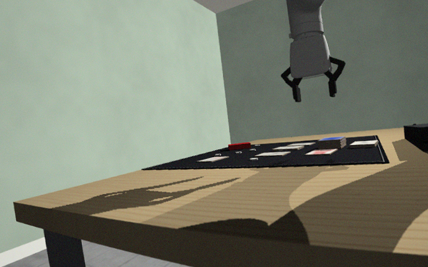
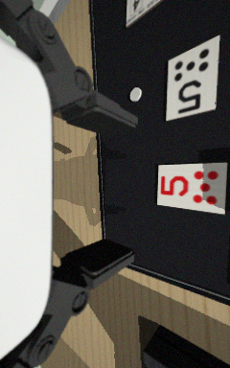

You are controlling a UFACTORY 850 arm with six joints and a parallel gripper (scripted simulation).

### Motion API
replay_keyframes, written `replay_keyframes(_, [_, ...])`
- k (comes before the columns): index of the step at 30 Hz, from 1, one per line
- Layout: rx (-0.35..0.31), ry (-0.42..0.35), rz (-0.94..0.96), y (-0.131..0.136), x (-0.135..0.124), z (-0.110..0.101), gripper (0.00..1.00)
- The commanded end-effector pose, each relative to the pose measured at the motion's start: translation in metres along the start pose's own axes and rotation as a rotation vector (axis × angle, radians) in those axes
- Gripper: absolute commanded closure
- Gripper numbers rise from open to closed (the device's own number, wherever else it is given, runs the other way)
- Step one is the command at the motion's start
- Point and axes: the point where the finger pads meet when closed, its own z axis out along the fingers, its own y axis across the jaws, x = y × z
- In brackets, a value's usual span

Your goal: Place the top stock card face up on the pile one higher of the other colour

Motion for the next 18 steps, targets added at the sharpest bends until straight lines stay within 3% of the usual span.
replay_keyframes(1, [0.000, 0.004, 0.007, -0.002, 0.003, 0.040, 0.00])
replay_keyframes(4, [-0.004, -0.003, 0.012, 0.000, 0.005, 0.070, 0.00])
replay_keyframes(5, [-0.004, -0.003, 0.012, 0.000, 0.005, 0.070, 0.00])
replay_keyframes(6, [-0.004, -0.003, 0.012, 0.000, 0.005, 0.070, 0.14])
replay_keyframes(18, [-0.003, 0.000, 0.012, 0.001, 0.005, 0.082, 0.14])
